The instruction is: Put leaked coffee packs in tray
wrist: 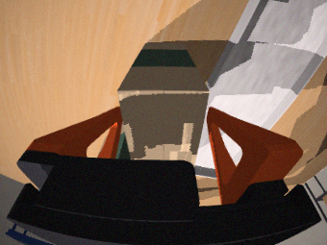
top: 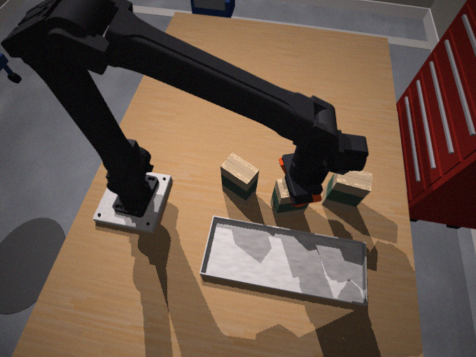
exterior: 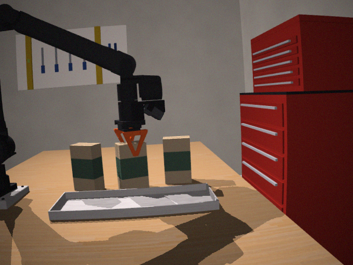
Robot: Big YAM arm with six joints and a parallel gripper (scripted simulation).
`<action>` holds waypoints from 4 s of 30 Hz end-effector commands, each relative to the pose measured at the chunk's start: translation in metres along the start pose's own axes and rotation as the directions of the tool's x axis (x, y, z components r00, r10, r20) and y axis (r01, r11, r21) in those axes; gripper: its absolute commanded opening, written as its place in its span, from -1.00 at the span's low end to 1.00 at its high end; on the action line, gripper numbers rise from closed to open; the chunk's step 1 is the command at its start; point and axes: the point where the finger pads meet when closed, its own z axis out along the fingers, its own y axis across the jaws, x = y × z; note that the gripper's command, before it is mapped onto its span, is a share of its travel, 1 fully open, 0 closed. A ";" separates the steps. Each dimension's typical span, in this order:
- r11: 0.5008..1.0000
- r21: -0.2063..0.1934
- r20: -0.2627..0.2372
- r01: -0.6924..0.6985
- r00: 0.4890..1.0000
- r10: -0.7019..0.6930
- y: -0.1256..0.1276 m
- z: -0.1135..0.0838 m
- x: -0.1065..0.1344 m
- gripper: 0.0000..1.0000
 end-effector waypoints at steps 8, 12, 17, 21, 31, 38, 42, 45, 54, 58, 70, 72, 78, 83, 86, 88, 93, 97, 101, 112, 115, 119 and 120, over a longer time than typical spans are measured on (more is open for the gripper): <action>1.000 -0.002 -0.002 -0.002 1.000 0.002 0.004 0.003 0.001 -0.50; 1.000 -0.002 -0.002 -0.002 1.000 0.002 0.004 0.003 0.001 -0.50; 1.000 -0.002 -0.002 -0.002 1.000 0.002 0.004 0.003 0.001 -0.50; 1.000 -0.002 -0.002 -0.002 1.000 0.002 0.004 0.003 0.001 -0.50; 1.000 -0.002 -0.002 -0.002 1.000 0.002 0.004 0.003 0.001 -0.50; 1.000 -0.002 -0.002 -0.002 1.000 0.002 0.004 0.003 0.001 -0.50; 1.000 -0.002 -0.002 -0.002 1.000 0.002 0.004 0.003 0.001 -0.50; 1.000 -0.002 -0.002 -0.002 1.000 0.002 0.004 0.003 0.001 -0.50; 1.000 -0.002 -0.002 -0.002 1.000 0.002 0.004 0.003 0.001 -0.50; 1.000 -0.002 -0.002 -0.002 1.000 0.002 0.004 0.003 0.001 -0.50; 1.000 -0.002 -0.002 -0.002 1.000 0.002 0.004 0.003 0.001 -0.50; 1.000 -0.002 -0.002 -0.002 1.000 0.002 0.004 0.003 0.001 -0.50; 1.000 -0.002 -0.002 -0.002 1.000 0.002 0.004 0.003 0.001 -0.50; 1.000 -0.002 -0.002 -0.002 1.000 0.002 0.004 0.003 0.001 -0.50; 1.000 -0.002 -0.002 -0.002 1.000 0.002 0.004 0.003 0.001 -0.50; 1.000 -0.002 -0.002 -0.002 1.000 0.002 0.004 0.003 0.001 -0.50; 1.000 -0.002 -0.002 -0.002 1.000 0.002 0.004 0.003 0.001 -0.50; 1.000 -0.002 -0.002 -0.002 1.000 0.002 0.004 0.003 0.001 -0.50; 1.000 -0.002 -0.002 -0.002 1.000 0.002 0.004 0.003 0.001 -0.50; 1.000 -0.002 -0.002 -0.002 1.000 0.002 0.004 0.003 0.001 -0.50; 1.000 -0.002 -0.002 -0.002 1.000 0.002 0.004 0.003 0.001 -0.50; 1.000 -0.002 -0.002 -0.002 1.000 0.002 0.004 0.003 0.001 -0.50; 1.000 -0.002 -0.002 -0.002 1.000 0.002 0.004 0.003 0.001 0.57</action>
